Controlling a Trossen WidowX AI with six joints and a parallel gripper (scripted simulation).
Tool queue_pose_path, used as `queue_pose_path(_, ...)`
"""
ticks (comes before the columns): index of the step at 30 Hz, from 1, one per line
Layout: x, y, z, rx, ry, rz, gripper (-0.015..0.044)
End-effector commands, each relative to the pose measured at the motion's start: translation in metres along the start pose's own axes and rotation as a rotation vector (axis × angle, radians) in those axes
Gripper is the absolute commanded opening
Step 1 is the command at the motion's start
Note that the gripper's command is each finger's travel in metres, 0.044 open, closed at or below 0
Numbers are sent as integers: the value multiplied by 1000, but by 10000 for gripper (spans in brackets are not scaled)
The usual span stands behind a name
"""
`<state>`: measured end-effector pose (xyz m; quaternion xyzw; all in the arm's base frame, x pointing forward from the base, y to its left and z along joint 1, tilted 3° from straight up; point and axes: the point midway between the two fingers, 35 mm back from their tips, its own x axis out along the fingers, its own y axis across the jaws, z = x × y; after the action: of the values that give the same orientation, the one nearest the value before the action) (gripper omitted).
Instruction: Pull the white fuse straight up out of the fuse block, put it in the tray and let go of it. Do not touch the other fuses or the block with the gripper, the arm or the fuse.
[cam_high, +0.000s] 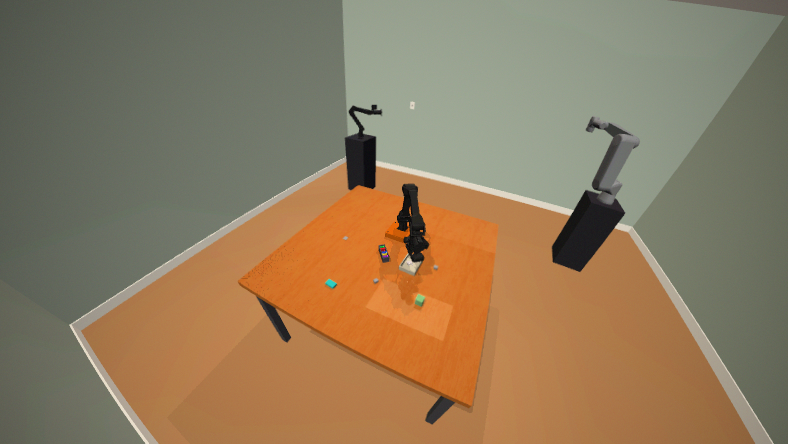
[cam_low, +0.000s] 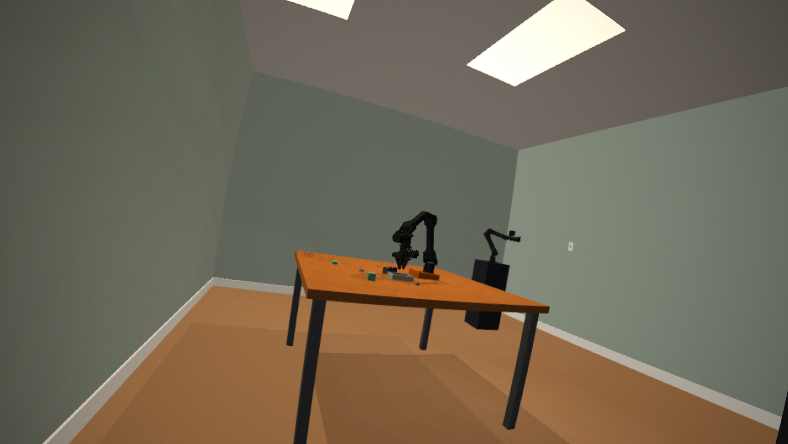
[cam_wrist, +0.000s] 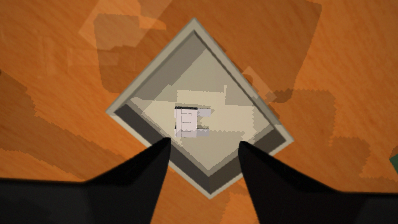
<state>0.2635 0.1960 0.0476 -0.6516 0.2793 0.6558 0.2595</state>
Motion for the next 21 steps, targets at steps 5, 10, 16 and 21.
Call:
queue_pose_path(5,-37,0,0,3,-4,-2,330)
queue_pose_path(10,-37,0,0,3,-4,-2,330)
queue_pose_path(16,-34,1,0,0,0,2,330)
queue_pose_path(21,-34,1,0,0,0,2,330)
